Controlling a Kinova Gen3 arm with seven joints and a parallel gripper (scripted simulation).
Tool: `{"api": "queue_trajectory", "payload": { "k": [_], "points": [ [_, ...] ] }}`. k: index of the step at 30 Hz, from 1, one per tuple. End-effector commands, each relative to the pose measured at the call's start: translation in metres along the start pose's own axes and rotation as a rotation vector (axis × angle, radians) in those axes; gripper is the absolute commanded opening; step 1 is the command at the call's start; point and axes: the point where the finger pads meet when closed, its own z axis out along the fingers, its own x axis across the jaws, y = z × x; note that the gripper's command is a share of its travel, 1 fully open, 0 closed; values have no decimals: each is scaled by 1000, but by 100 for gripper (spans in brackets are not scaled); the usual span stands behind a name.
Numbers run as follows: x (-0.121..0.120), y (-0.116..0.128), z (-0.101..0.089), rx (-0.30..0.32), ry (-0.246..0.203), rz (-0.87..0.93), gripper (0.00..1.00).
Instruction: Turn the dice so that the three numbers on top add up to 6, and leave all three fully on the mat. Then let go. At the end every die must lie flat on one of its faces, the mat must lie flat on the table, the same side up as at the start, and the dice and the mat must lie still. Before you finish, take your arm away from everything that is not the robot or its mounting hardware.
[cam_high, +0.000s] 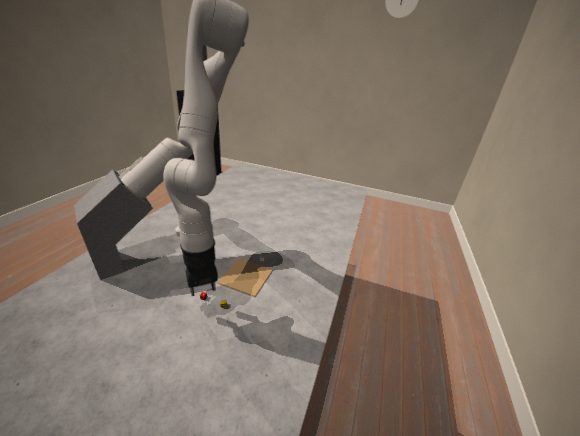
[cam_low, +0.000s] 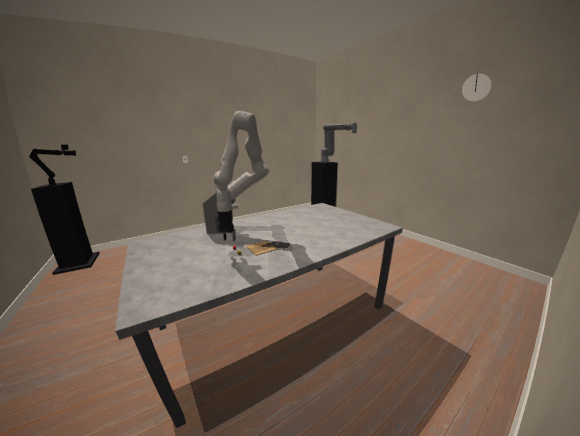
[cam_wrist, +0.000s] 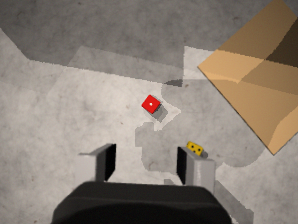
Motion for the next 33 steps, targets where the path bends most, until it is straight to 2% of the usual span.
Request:
{"api": "queue_trajectory", "payload": {
  "k": [1, 6, 10, 33],
  "points": [
    [0, -9, 15, 26, 11, 6, 100],
    [1, -9, 41, 26, 11, 6, 100],
    [1, -9, 50, 26, 11, 6, 100],
    [1, -9, 51, 26, 11, 6, 100]
  ]
}}
